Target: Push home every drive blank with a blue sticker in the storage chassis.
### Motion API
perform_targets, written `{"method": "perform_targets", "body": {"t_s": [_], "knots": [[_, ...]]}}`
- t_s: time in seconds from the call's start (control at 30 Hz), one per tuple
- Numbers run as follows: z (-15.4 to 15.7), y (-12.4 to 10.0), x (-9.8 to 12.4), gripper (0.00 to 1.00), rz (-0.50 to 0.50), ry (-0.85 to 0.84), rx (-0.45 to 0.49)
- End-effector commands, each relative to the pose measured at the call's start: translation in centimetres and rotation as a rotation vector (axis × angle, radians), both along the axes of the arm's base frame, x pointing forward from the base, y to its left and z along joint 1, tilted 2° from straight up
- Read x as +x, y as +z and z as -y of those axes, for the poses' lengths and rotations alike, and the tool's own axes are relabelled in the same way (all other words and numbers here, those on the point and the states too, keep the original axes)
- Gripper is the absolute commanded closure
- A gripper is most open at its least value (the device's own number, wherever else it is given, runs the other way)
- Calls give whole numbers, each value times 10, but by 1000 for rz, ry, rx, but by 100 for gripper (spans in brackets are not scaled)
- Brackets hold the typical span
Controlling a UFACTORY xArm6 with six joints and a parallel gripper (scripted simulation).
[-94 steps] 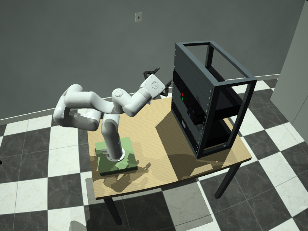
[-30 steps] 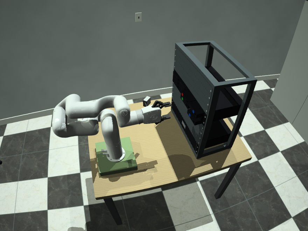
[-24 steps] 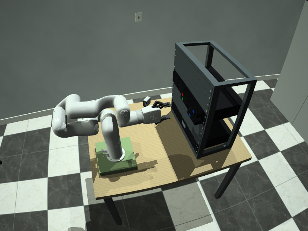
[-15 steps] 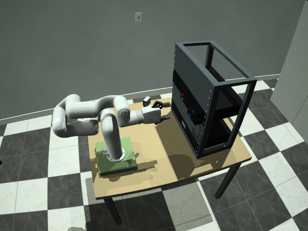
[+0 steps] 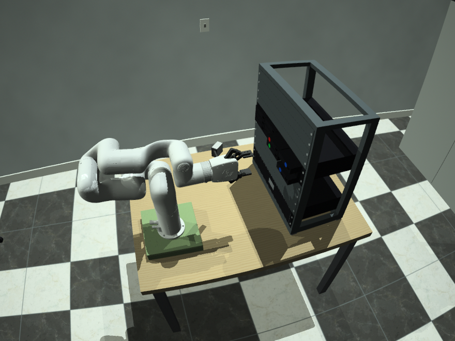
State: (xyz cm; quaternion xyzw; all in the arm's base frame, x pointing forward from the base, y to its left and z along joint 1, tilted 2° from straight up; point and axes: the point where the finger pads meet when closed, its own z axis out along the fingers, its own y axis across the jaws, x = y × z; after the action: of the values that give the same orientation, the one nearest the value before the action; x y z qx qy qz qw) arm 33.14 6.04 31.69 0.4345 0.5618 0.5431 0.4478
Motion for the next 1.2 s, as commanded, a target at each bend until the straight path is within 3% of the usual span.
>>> {"method": "perform_targets", "body": {"t_s": [0.0,0.7,1.17], "knots": [[-4,2,2,0,3,-1,0],[-90,2,44,0,3,-1,0],[-95,2,47,0,3,-1,0]]}}
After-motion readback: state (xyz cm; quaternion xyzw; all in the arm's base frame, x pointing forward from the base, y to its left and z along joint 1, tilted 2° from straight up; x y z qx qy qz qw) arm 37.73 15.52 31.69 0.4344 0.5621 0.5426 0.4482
